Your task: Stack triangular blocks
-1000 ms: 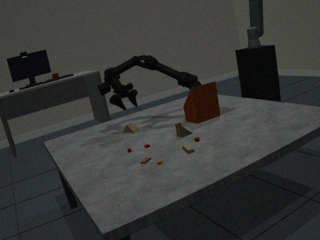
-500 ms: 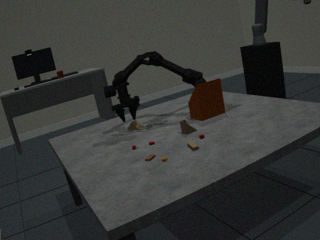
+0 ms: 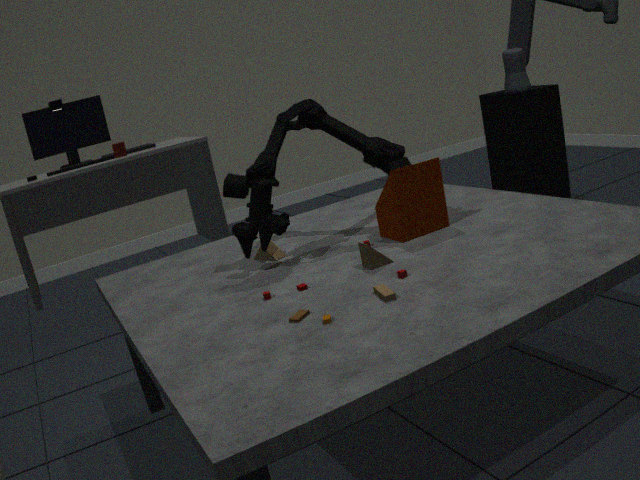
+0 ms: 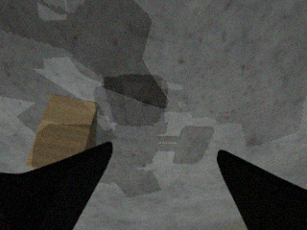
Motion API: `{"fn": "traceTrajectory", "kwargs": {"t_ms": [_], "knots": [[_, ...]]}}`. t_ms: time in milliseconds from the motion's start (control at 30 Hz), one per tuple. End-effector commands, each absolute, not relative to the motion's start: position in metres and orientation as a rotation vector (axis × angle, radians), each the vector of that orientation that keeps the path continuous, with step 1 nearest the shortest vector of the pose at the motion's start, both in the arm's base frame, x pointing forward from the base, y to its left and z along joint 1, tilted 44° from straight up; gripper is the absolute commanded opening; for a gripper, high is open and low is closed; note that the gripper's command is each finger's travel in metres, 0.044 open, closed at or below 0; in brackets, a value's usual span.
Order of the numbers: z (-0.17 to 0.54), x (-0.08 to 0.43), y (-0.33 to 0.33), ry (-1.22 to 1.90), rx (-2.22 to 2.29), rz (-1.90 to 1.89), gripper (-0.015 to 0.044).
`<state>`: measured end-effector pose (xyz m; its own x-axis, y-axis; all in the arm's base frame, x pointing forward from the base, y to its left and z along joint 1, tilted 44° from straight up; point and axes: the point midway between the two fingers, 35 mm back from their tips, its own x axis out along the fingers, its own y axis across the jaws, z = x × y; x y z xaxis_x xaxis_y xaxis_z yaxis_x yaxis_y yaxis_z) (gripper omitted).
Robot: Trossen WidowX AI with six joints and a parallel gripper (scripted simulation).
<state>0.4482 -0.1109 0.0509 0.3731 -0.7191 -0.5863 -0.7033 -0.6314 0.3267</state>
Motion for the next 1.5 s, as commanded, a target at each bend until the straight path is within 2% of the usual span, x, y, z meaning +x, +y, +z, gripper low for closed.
{"fn": "traceTrajectory", "kwargs": {"t_ms": [0,333,867,1333,1467], "knots": [[0.050,0.391,-0.101,-1.407,2.408,-0.687,0.0440],[0.068,0.354,-0.099,-1.542,2.395,-0.445,0.0440],[0.068,0.354,-0.101,-1.550,2.399,-0.440,0.0440],[0.066,0.394,-0.185,-1.633,2.461,-0.475,0.0440],[0.066,0.396,-0.190,-1.634,2.460,-0.481,0.0440]]}}
